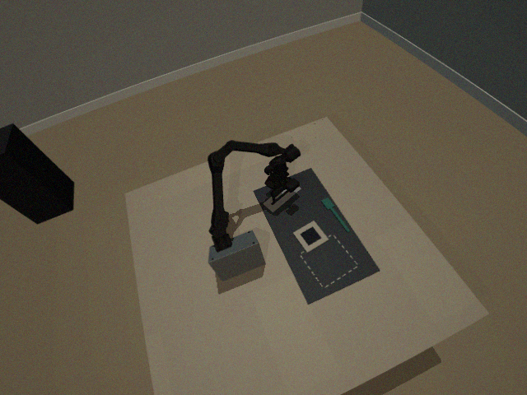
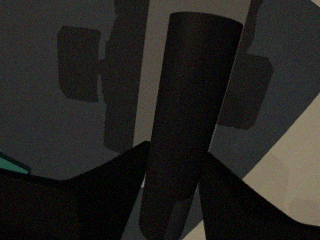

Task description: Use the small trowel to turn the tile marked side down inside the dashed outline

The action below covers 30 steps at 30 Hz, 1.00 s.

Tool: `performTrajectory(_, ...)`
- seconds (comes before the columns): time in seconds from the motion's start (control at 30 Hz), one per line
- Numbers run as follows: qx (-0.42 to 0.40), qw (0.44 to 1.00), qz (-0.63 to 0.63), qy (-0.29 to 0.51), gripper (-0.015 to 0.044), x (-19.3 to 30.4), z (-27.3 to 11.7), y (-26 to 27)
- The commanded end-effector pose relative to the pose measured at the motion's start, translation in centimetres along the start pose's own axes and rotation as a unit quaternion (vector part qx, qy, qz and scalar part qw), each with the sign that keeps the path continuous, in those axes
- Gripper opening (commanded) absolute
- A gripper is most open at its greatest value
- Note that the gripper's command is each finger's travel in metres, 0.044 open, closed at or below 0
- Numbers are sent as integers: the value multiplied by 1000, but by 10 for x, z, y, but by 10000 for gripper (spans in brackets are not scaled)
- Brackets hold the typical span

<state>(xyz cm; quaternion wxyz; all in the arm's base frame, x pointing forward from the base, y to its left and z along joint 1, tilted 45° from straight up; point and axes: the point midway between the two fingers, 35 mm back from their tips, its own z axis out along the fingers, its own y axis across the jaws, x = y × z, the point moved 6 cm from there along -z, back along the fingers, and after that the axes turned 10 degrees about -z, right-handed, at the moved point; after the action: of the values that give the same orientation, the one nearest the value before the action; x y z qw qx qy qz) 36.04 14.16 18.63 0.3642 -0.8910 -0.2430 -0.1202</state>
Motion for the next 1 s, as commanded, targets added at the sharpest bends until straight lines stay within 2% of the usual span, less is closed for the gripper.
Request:
performTrajectory(0.0, 2, 1000, 2, 0, 130, 0, 1, -1)
performTrajectory(0.5, 2, 1000, -1, 0, 130, 0, 1, -1)
performTrajectory(0.97, 2, 980, -197, 0, 130, 0, 1, -1)
